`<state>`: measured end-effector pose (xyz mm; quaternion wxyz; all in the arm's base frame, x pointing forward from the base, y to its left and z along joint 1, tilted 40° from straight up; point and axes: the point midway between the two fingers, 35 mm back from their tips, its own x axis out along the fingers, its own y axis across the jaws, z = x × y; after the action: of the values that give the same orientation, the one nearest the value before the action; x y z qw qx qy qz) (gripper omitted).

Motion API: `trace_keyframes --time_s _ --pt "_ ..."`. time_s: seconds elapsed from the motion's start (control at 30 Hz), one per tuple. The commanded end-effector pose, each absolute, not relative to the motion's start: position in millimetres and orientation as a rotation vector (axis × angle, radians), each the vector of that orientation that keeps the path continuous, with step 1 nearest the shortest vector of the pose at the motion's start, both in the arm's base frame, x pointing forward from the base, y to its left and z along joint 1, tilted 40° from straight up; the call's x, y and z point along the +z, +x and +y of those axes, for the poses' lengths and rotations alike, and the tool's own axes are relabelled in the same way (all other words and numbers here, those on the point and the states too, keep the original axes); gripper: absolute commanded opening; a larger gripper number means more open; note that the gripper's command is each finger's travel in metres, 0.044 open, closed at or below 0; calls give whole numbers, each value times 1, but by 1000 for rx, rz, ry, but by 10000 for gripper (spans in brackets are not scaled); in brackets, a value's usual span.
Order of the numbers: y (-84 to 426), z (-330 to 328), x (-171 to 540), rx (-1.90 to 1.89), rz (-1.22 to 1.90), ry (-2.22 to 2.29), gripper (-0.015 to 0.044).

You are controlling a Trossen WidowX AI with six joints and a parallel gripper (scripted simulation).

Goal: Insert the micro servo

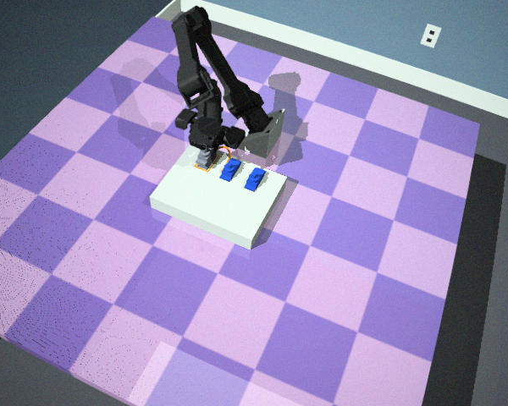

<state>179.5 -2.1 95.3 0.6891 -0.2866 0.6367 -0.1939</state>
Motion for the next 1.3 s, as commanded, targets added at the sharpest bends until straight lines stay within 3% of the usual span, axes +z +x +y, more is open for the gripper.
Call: trace_keyframes --time_s 0.0,1.0,1.23,1.27 --pt "180 -4 92 -431 1422 -647 0" --pt "183 -19 74 -432 1421 -648 0" --pt "182 -18 76 -432 1421 -648 184" --pt "182 -18 76 -432 1421 -648 187"
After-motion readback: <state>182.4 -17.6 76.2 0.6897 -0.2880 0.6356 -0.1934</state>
